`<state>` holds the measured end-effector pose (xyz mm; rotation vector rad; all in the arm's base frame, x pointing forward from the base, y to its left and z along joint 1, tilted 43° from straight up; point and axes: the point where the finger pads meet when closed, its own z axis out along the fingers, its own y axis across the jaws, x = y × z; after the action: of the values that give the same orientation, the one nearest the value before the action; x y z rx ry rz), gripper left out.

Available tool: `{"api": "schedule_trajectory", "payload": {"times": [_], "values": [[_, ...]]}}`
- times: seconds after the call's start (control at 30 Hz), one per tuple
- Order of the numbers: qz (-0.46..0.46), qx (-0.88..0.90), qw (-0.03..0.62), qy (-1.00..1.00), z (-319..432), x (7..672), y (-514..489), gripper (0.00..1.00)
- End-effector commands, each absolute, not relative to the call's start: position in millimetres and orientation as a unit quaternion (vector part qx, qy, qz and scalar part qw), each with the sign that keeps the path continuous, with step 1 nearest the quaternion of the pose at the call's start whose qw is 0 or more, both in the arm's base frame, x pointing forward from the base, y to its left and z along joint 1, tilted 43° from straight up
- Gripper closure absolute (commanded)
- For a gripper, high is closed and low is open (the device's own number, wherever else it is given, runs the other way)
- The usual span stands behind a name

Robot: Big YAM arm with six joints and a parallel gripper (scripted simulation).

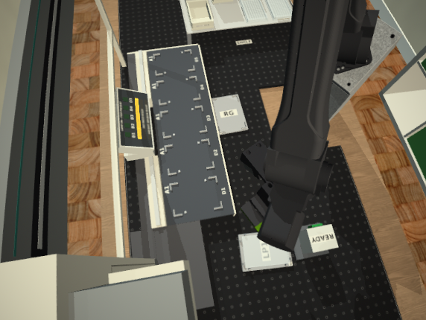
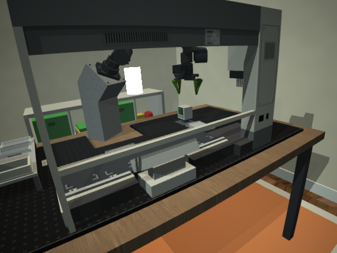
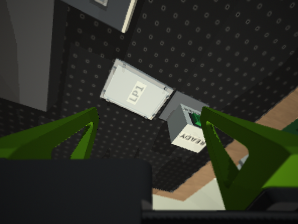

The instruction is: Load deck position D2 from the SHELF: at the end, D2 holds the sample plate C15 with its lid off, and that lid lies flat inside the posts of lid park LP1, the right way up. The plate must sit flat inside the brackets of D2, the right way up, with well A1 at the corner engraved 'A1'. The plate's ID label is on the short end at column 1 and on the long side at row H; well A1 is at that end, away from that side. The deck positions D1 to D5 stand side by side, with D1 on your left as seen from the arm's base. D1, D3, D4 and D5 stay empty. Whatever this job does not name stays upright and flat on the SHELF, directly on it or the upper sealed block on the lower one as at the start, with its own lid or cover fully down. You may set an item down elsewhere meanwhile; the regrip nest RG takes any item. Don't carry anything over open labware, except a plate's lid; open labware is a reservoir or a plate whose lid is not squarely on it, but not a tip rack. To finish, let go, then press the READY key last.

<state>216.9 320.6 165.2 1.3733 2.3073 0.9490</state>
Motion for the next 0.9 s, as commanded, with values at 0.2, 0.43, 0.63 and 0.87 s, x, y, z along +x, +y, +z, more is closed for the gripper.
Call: {"api": "schedule_trajectory", "payload": {"times": [0.2,0.43,0.63,0.87], "values": [[0.354,0.487,0.136,0.787,171.1,216.4,311.1,0.0],[0.354,0.487,0.136,0.786,171.2,216.4,311.1,0.0],[0.354,0.487,0.136,0.786,171.2,216.4,311.1,0.0],[0.354,0.487,0.136,0.786,171.2,216.4,311.1,0.0]]}}
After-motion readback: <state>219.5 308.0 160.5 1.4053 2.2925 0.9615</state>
